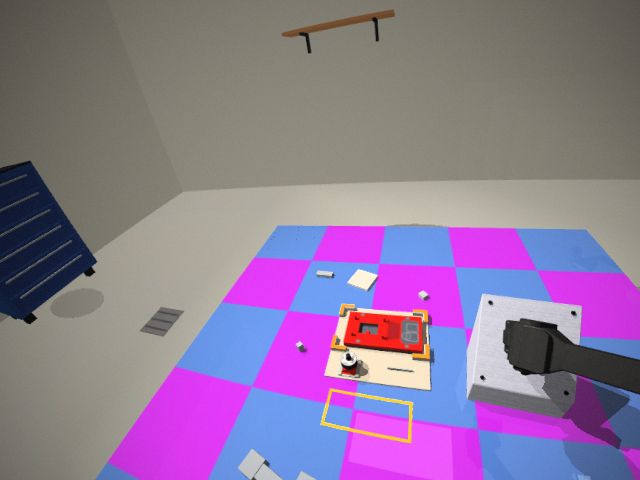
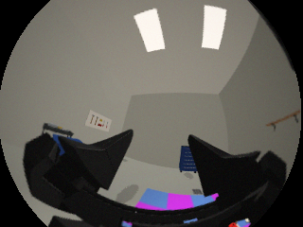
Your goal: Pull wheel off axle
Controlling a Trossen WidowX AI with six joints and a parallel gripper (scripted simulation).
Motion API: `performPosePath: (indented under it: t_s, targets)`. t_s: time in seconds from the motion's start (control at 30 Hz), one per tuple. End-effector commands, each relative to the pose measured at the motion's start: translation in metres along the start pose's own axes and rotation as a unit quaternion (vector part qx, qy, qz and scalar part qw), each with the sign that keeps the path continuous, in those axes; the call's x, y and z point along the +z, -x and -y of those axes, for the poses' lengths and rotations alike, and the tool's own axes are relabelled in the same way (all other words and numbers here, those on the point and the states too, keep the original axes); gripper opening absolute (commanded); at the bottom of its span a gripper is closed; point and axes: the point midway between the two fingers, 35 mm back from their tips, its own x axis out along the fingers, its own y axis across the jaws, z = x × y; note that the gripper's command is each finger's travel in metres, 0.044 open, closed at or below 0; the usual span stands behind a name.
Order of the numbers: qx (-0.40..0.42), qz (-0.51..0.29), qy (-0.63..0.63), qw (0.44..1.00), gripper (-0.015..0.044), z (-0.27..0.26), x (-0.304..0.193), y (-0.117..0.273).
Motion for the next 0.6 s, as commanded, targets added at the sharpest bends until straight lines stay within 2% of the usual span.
performPosePath:
  t_s: [0.0, 0.1, 0.3, 0.4, 0.57]
  targets:
    - [-0.001, -0.003, 0.001, 1.0, 0.0374, 0.001, -0.002, -0.002]
    - [-0.02, -0.047, 0.007, 0.999, 0.03, 0.017, -0.031, -0.025]
    - [-0.067, -0.159, 0.018, 0.985, 0.03, 0.064, -0.109, -0.07]
    - [-0.061, -0.174, 0.047, 0.982, 0.03, 0.069, -0.12, -0.073]
    - [-0.11, -0.264, 0.044, 0.957, 0.03, 0.117, -0.186, -0.096]
